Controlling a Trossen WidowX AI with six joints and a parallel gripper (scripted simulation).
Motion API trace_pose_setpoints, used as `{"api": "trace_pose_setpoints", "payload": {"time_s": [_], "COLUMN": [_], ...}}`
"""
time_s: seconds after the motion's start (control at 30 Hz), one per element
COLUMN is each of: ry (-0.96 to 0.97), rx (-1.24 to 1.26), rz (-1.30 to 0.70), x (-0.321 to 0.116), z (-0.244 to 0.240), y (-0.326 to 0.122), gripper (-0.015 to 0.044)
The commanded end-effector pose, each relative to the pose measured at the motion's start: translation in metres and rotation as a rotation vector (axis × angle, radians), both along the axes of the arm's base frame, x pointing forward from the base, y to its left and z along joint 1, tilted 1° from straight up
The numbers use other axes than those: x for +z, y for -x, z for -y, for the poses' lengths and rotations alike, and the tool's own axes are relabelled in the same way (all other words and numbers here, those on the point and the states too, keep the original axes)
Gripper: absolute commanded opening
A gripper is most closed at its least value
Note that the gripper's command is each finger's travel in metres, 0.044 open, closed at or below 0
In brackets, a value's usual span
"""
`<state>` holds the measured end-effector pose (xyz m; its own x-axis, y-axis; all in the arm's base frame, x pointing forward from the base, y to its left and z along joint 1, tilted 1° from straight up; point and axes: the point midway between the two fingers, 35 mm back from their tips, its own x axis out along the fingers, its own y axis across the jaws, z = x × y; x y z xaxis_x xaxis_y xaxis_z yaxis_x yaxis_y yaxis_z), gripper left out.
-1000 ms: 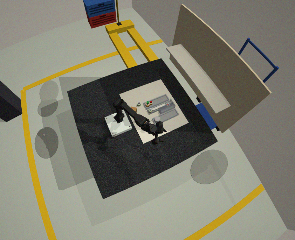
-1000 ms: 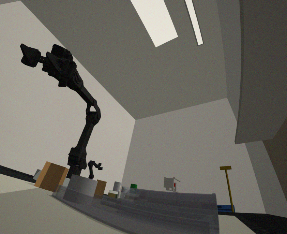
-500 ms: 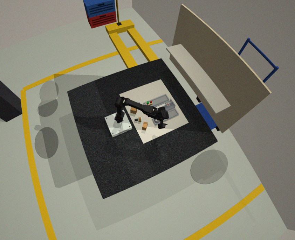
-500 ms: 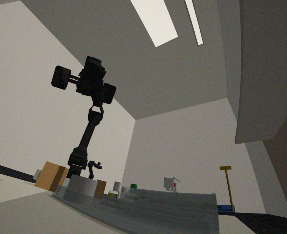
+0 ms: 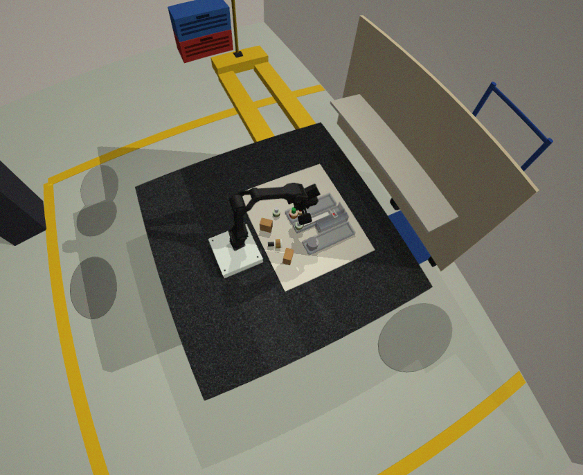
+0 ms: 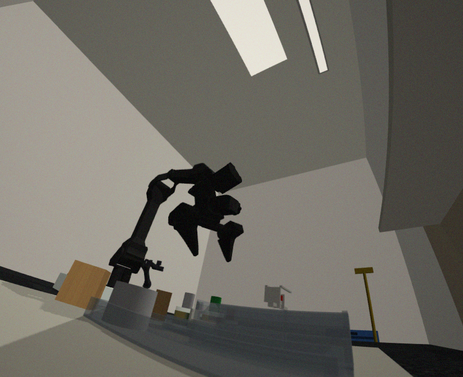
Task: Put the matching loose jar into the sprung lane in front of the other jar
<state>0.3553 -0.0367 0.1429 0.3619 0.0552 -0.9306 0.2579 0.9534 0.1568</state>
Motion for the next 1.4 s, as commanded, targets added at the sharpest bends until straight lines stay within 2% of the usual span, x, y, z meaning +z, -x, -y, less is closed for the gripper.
{"api": "trace_pose_setpoints", "payload": {"time_s": [0.0,0.23,0.47,0.6,1.37], "ry": [0.026,0.113,0.117,0.117,0.117], "rx": [0.089,0.216,0.219,0.219,0.219], "rz": [-0.139,-0.327,-0.331,-0.331,-0.331], "x": [-0.021,-0.042,-0.046,-0.077,-0.111], "z": [-0.053,-0.125,-0.121,-0.121,-0.119], "y": [0.026,0.081,0.083,0.082,0.081], "gripper": [0.044,0.044,0.044,0.044,0.044]}}
